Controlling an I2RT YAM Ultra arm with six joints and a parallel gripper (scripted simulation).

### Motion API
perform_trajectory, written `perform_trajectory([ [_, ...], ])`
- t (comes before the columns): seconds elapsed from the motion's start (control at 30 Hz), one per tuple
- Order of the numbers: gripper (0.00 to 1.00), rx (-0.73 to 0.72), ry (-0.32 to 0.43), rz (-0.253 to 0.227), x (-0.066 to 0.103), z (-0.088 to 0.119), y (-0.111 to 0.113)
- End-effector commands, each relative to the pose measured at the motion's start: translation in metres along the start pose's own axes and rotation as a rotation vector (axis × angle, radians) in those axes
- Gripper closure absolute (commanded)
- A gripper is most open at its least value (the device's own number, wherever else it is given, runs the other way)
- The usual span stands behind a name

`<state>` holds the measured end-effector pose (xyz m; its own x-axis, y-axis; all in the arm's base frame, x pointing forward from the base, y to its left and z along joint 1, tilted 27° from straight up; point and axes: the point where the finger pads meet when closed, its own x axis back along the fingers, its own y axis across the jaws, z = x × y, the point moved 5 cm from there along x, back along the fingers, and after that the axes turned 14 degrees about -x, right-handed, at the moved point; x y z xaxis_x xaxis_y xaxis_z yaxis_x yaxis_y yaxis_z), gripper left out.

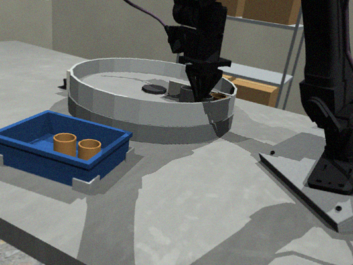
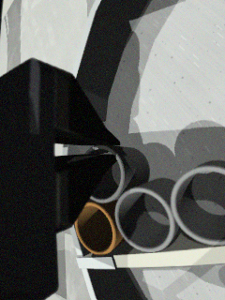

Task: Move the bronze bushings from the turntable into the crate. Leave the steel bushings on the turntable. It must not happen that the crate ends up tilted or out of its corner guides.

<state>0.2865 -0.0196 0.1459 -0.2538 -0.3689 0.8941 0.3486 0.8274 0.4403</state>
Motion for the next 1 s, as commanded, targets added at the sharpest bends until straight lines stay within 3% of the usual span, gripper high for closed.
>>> perform_trajectory([
  [0.0, 1.00, -0.008, -0.020, 0.018, 0.002, -0.003, -0.006],
  [0.27, 1.00, -0.007, -0.023, 0.018, 0.004, -0.003, -0.005],
  [0.7, 1.00, 0.010, -0.046, 0.017, 0.058, -0.004, -0.001],
  [0.77, 1.00, 0.010, -0.046, 0.017, 0.058, -0.004, -0.001],
  [0.97, 1.00, 0.010, -0.045, 0.008, 0.079, -0.003, 0.000],
])
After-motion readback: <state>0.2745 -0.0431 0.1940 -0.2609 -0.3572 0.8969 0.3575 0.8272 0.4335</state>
